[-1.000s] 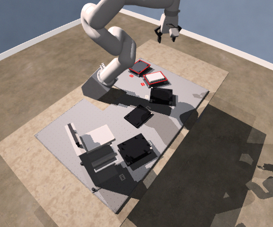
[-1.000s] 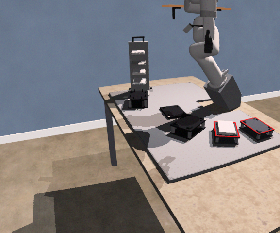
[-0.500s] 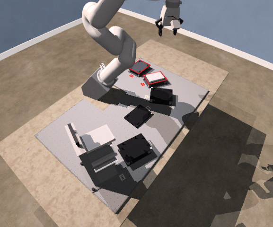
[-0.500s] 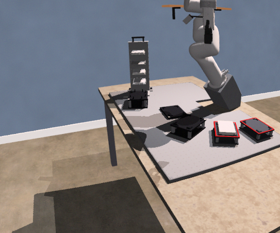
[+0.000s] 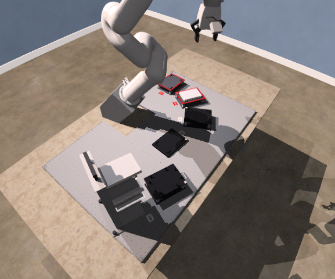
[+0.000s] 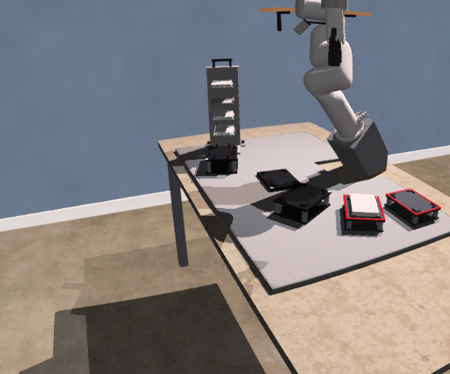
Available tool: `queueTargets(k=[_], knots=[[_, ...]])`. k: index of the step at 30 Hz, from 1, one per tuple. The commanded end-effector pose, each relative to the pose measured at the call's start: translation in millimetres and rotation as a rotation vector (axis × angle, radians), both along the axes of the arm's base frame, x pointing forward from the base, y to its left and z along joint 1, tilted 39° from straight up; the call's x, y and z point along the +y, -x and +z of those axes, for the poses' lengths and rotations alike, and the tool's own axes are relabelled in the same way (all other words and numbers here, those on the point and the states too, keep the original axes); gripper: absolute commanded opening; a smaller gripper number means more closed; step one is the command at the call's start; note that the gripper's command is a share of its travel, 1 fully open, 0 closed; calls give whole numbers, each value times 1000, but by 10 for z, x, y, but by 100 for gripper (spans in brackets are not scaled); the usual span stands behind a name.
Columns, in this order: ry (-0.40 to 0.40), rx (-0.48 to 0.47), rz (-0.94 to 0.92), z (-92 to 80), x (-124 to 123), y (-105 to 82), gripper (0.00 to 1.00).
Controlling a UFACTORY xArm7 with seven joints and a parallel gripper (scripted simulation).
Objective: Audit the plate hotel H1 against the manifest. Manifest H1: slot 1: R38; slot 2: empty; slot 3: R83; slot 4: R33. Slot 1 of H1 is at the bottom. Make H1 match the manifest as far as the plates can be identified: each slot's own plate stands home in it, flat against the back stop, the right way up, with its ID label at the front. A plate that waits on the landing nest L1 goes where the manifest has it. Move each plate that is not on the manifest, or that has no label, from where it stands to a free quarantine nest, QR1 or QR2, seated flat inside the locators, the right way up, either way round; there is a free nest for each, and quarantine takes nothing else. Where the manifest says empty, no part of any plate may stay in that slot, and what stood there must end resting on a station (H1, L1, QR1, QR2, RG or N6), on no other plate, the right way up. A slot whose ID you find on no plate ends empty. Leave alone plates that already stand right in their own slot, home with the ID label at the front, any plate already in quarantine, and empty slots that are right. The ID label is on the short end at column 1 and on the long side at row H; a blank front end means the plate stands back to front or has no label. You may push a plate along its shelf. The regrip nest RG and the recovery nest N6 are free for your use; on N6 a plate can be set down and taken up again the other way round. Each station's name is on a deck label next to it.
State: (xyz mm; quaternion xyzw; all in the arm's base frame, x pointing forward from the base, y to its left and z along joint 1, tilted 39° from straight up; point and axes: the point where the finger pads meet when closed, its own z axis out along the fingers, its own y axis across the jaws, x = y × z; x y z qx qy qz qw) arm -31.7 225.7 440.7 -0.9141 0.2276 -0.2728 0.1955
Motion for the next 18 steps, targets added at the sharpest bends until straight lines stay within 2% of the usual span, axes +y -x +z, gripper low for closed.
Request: queueTargets(k=[1,3,8,10,12,17,18], knots=[[-3,-1,2,13,2,7,100],[-11,57,-29,13,37,-87,100],[-12,63,-33,16,122,-317,100],[-25,118,-68,12,142,-415,100],[-25,118,-68,12,142,-415,100],[-28,127,-73,3,193,-660,100],[-38,152,-92,0,196,-710,100]])
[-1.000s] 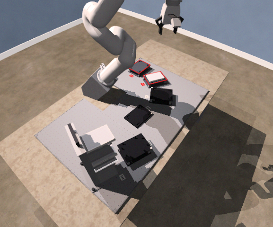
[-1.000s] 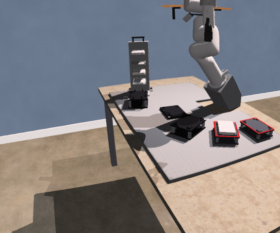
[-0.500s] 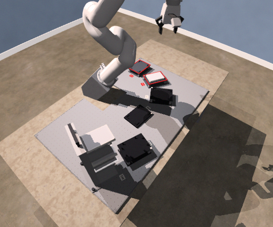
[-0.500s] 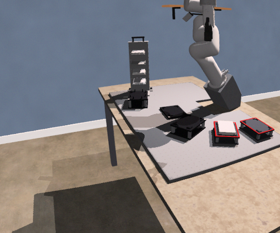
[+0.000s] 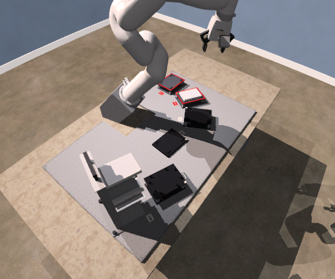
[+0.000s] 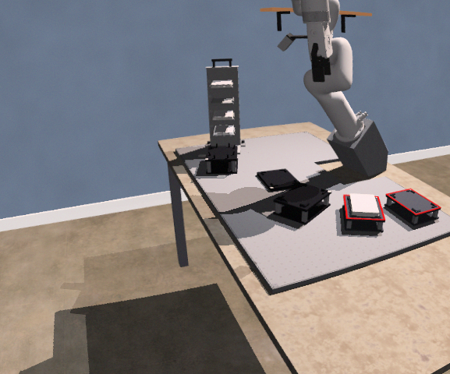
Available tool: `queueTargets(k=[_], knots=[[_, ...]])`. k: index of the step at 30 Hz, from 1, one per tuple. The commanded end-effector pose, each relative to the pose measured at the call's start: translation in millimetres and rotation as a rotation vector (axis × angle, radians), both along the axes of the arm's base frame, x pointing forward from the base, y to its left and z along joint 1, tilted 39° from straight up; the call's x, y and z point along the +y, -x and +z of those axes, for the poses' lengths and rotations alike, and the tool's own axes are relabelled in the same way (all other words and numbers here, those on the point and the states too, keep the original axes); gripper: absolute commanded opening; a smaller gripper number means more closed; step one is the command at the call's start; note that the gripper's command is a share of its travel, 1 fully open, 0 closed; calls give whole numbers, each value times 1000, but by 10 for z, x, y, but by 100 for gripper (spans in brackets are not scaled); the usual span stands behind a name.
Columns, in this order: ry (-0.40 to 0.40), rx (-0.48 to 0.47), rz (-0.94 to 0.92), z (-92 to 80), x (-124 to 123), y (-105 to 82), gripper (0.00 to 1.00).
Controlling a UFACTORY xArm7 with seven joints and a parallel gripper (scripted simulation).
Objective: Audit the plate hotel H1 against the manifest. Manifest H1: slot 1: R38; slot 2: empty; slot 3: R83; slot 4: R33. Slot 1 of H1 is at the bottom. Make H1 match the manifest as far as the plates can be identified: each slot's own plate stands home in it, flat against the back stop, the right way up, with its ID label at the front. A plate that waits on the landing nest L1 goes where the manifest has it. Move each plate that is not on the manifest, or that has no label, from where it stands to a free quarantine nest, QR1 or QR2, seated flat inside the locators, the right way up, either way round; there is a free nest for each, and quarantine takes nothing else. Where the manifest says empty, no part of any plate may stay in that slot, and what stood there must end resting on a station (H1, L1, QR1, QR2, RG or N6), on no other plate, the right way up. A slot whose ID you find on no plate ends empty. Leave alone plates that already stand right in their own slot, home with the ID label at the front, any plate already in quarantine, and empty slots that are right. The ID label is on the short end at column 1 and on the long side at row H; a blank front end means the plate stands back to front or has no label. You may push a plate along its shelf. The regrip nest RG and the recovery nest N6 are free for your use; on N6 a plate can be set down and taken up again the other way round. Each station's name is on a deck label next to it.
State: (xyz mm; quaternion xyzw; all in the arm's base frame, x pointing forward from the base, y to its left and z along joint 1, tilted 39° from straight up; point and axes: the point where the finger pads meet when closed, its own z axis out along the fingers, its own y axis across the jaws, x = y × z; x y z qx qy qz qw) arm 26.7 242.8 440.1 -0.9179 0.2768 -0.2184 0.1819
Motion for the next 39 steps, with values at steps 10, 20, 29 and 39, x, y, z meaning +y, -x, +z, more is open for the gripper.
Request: queueTargets(k=[10,20,29,39], knots=[[-56,102,-85,-17,40,-552,100],[-103,157,-147,-48,-13,-975,100],[-141,188,-192,-77,-98,-1302,100],[-205,227,-268,-130,-297,-1758,100]])
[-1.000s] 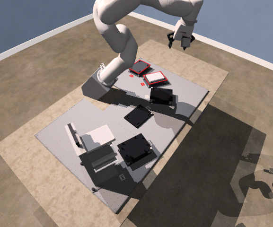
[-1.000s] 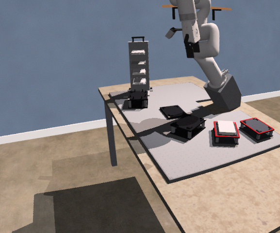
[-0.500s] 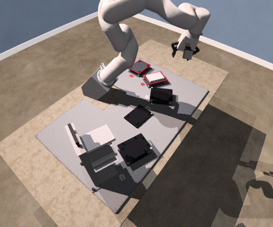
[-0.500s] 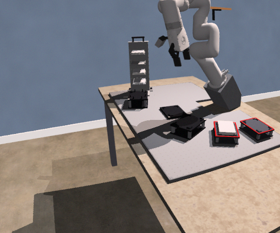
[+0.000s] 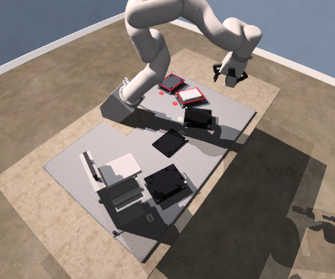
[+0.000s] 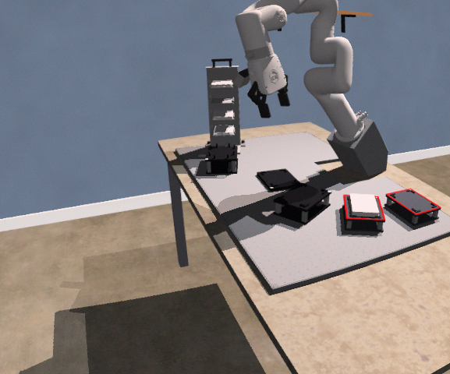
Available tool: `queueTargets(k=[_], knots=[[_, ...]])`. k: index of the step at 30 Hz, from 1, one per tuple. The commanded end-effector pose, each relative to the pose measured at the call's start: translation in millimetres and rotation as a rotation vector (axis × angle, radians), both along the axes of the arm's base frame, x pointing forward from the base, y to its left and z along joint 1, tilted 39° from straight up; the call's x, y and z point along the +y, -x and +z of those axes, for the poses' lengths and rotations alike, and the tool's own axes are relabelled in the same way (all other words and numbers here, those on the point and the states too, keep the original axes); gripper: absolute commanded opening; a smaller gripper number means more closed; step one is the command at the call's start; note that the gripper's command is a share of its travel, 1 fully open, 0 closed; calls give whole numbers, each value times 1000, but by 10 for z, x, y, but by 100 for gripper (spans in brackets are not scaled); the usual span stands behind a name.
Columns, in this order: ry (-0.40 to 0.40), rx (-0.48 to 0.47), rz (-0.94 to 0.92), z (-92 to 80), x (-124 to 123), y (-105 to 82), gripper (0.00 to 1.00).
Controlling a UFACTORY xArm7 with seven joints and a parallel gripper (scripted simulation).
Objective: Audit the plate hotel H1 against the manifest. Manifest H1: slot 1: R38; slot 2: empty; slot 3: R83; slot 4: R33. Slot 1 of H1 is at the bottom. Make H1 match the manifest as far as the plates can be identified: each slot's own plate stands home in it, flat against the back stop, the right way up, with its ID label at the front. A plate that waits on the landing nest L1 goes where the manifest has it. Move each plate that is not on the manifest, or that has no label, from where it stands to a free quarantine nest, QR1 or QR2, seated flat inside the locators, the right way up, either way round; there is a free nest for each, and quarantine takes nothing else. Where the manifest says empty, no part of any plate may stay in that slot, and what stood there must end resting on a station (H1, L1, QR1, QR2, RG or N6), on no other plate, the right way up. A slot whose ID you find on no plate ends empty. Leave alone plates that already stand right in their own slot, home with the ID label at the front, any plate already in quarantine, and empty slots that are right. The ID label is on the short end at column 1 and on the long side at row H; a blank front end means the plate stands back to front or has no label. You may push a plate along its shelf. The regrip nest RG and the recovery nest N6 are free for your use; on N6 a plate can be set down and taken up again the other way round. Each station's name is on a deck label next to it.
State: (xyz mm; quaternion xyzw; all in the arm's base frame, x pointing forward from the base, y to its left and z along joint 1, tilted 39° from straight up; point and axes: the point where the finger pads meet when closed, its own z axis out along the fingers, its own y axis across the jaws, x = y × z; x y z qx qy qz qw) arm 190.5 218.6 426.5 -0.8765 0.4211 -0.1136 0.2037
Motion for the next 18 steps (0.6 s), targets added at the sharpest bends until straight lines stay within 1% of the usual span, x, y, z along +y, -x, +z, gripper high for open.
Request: queueTargets(k=[1,4,6,9,15,18], knots=[[-26,10,-29,0,-79,-164,100],[-26,10,-29,-17,-150,-295,100],[-26,10,-29,-17,-150,-295,100],[-79,33,-100,-37,-238,-416,100],[-79,32,-101,-77,-411,-651,100],[-133,47,-178,-100,-515,-757,100]])
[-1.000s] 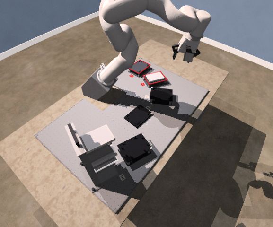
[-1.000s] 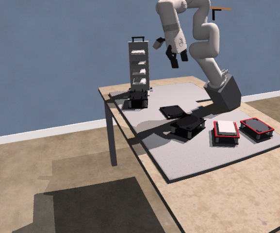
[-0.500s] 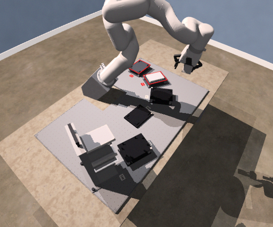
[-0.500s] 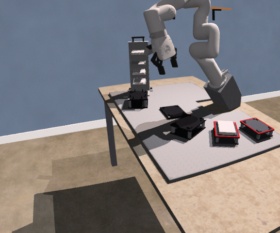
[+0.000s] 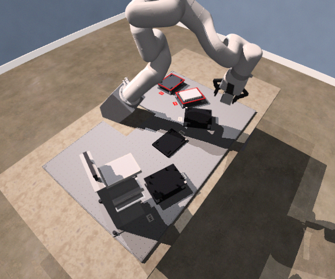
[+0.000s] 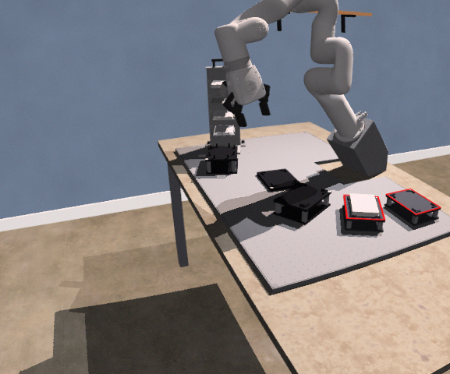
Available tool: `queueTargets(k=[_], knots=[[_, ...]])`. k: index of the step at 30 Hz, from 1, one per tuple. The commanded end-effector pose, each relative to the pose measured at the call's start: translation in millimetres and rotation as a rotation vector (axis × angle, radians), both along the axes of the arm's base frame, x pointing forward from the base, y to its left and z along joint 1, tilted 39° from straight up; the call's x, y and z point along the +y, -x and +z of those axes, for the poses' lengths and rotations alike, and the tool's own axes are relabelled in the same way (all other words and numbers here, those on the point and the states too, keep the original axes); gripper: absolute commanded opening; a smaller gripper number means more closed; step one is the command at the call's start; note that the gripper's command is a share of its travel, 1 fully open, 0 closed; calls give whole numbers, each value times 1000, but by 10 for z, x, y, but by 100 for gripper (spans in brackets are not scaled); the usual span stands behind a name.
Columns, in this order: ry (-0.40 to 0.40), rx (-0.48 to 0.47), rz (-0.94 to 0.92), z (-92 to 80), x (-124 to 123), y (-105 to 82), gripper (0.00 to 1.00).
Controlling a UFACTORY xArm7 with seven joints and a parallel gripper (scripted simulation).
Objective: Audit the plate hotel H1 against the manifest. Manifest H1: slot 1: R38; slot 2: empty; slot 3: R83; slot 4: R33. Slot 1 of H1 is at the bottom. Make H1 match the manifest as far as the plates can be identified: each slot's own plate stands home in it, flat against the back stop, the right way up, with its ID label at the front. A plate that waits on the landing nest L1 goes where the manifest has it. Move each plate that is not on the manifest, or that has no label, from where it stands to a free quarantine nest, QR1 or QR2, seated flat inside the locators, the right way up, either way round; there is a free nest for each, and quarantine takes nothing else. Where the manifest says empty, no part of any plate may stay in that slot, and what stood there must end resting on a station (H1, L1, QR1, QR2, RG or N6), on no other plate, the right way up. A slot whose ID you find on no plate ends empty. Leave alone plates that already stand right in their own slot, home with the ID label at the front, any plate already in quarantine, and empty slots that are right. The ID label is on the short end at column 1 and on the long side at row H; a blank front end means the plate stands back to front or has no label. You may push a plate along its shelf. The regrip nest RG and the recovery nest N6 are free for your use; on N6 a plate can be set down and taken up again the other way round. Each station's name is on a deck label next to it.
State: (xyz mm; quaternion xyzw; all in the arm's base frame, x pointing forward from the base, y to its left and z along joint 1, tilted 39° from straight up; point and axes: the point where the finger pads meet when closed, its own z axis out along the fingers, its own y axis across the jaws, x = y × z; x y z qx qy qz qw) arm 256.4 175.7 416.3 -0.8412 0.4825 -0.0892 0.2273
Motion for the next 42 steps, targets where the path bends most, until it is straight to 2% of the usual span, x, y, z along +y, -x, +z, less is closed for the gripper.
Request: queueTargets(k=[1,7,10,17,20,22,29,32,37,39,42], knots=[[-42,7,-57,-7,-121,-133,100],[-42,7,-57,-38,-260,-274,100],[-94,13,-141,-64,-377,-365,100],[-94,13,-141,-125,-650,-577,100],[-143,13,-228,-154,-780,-648,100],[-143,13,-228,-154,-780,-648,100],[-145,13,-231,-218,-1059,-802,100],[-189,7,-321,-251,-1197,-853,100],[-193,6,-327,-306,-1426,-938,100],[-193,6,-327,-306,-1426,-938,100],[-232,-5,-418,-341,-1568,-972,100]])
